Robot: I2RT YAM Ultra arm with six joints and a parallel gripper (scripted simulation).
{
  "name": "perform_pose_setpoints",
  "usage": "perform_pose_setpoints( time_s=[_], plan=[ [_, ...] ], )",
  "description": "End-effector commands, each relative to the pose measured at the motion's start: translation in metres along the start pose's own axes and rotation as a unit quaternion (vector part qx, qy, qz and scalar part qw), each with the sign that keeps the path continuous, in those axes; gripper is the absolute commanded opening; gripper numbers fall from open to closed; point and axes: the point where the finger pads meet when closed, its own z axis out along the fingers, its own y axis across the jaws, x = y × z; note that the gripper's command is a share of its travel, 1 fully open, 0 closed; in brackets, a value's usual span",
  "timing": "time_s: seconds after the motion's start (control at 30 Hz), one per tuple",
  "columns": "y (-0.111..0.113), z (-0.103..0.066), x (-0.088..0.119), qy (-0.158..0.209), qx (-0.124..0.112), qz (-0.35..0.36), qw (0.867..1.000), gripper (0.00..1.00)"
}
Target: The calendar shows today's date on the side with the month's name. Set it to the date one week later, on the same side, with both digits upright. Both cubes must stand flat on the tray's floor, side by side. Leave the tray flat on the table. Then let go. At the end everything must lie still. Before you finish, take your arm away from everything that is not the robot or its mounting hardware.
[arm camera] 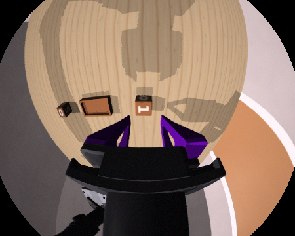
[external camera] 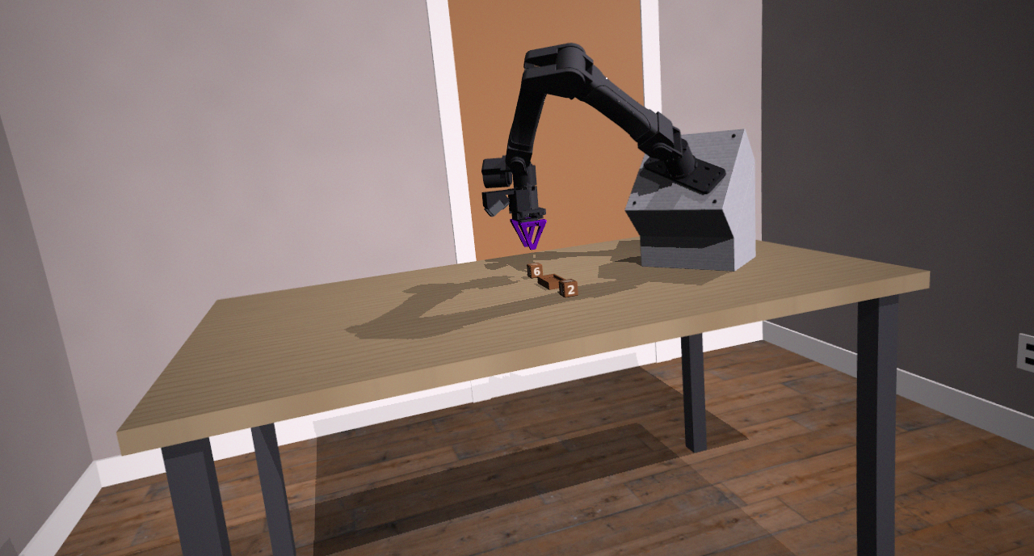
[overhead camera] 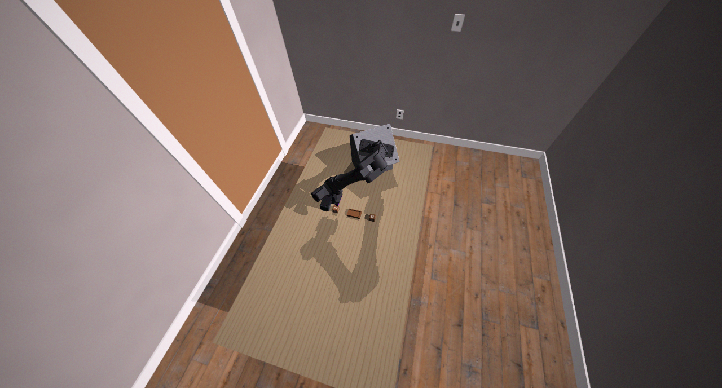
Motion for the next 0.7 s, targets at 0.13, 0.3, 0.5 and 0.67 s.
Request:
perform_pose_setpoints(
  time_s=[0.13,0.3,0.5,0.67],
  plan=[
    [0.001,-0.025,0.002,0.001,-0.004,0.000,1.000,0.47],
    [0.000,-0.030,0.002,0.001,-0.004,0.000,1.000,0.47],
    [0.000,-0.030,0.002,0.001,-0.004,0.000,1.000,1.00],
    [0.000,-0.030,0.002,0.001,-0.004,0.000,1.000,1.00]
  ],
)
